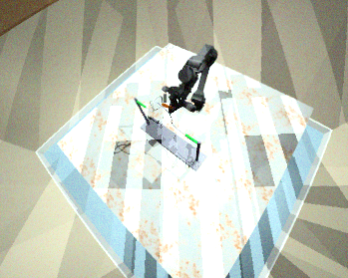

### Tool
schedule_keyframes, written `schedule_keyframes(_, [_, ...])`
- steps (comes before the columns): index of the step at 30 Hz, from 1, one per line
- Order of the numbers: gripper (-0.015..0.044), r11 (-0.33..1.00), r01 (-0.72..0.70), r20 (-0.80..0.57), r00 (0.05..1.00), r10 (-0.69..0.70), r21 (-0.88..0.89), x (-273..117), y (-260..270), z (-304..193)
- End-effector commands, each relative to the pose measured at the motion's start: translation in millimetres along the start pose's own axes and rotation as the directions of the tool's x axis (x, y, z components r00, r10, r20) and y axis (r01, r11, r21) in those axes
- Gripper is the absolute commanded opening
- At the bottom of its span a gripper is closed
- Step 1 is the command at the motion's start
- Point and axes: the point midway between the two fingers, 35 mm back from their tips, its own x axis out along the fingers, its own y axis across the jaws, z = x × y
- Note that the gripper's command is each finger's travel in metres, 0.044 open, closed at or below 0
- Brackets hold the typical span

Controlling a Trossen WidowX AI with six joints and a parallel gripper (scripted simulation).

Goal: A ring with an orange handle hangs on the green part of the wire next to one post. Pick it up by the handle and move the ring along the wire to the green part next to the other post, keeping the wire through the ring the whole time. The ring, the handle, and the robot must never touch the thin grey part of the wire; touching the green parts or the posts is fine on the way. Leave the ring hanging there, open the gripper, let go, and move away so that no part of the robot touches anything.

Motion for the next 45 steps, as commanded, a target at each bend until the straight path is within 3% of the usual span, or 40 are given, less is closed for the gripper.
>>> schedule_keyframes(1, [-0.015, 0.997, 0.047, 0.012, 0.999, -0.047, -0.066, 0.9, -4.3, 0.1])
schedule_keyframes(22, [-0.015, 0.914, 0.238, 0.09, 0.971, -0.221, -0.33, 0.8, -21.5, 3.3])
schedule_keyframes(45, [-0.015, 0.704, 0.427, 0.222, 0.903, -0.368, -0.568, -3.1, -38.0, 12.1])
